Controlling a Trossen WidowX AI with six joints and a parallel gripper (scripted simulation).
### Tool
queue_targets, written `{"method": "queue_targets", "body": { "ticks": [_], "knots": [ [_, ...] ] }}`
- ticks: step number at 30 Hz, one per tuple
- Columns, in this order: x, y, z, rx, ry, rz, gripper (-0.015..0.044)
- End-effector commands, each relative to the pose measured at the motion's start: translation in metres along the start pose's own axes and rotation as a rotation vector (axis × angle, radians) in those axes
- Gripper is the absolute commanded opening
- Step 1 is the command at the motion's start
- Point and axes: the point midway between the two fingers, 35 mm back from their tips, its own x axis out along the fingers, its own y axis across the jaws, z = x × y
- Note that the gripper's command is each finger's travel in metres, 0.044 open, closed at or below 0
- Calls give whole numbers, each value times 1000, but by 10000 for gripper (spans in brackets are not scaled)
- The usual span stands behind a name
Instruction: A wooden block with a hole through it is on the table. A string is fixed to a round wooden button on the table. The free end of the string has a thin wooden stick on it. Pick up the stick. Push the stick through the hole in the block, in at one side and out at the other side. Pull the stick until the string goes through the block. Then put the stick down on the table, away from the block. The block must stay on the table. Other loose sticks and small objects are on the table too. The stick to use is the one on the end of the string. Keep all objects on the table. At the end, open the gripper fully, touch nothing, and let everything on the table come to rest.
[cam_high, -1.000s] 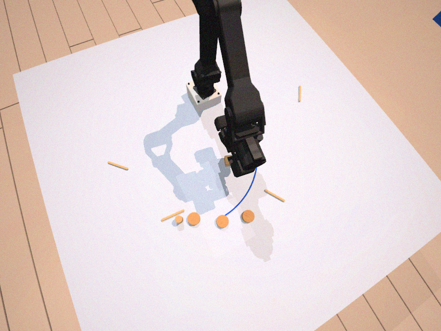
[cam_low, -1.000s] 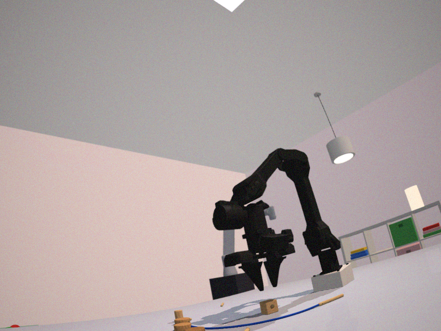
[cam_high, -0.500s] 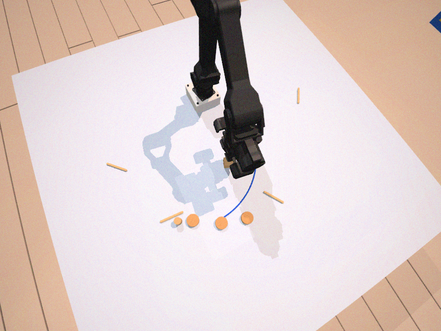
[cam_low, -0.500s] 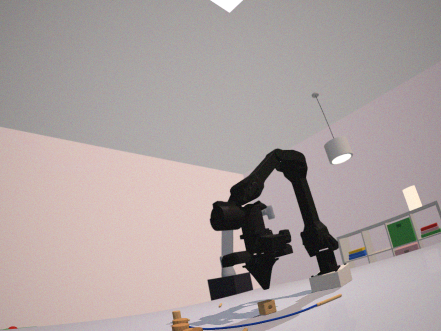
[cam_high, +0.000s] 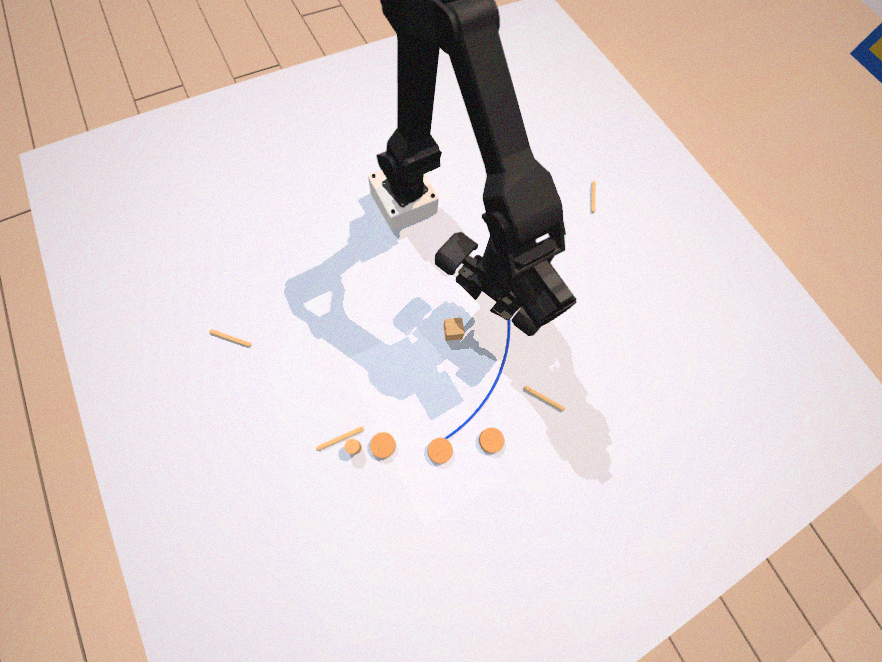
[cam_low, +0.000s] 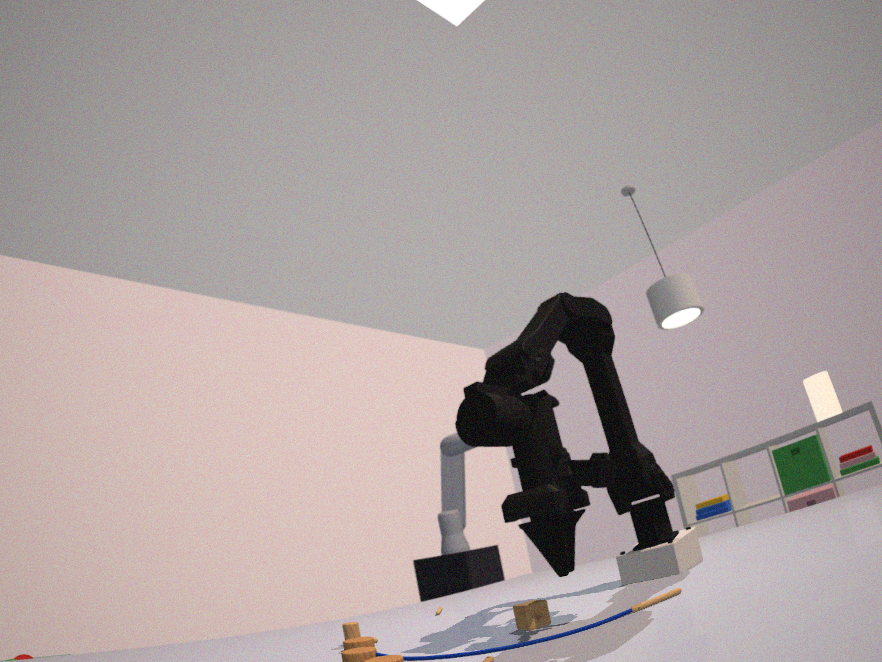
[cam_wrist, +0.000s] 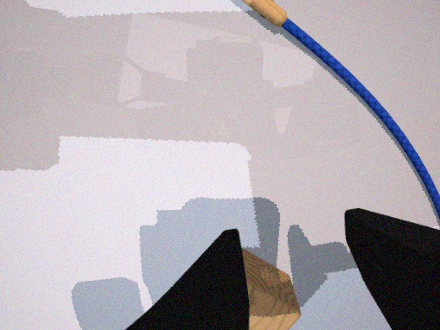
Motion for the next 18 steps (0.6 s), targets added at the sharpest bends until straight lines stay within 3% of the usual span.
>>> {"method": "queue_targets", "body": {
  "ticks": [1, 4, 9, 12, 18],
  "knots": [
    [-1, -7, 41, -438, 5, -3, 236],
    [-2, -9, 70, -743, 6, -5, 315],
    [-2, -9, 72, -764, 6, -5, 440],
    [-2, -9, 72, -764, 6, -5, 440],
    [-2, -9, 72, -764, 6, -5, 282]
  ]
}}
